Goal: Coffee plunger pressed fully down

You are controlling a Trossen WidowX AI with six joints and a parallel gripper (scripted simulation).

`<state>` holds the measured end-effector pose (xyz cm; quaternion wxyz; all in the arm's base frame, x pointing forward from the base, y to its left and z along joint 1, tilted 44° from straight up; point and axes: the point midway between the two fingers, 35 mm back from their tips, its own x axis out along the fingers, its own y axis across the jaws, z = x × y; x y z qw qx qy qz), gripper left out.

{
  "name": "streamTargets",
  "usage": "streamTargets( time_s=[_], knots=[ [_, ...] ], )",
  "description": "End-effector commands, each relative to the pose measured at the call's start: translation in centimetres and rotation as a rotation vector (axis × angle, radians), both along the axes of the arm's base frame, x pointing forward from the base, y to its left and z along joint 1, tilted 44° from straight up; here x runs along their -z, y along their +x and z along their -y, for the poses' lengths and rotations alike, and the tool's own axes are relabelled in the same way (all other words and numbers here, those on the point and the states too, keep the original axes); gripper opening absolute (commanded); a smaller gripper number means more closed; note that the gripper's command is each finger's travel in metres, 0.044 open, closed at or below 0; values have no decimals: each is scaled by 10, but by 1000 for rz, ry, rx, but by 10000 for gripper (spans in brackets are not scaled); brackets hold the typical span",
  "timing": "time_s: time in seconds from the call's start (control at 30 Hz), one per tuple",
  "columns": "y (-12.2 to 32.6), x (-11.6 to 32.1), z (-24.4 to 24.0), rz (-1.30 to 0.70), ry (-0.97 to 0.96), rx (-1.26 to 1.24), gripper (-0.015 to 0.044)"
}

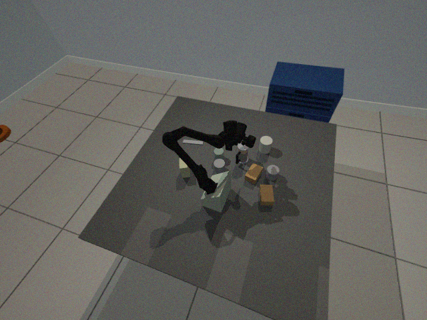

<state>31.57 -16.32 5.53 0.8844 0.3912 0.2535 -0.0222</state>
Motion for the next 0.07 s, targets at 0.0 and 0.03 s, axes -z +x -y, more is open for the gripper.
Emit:
streamTargets(
  time_s=[0.0, 0.03],
  knots=[
    [0, -2, 0, 6, -4, -6, 440],
    [0, -2, 0, 6, -4, -6, 440]
  ],
)
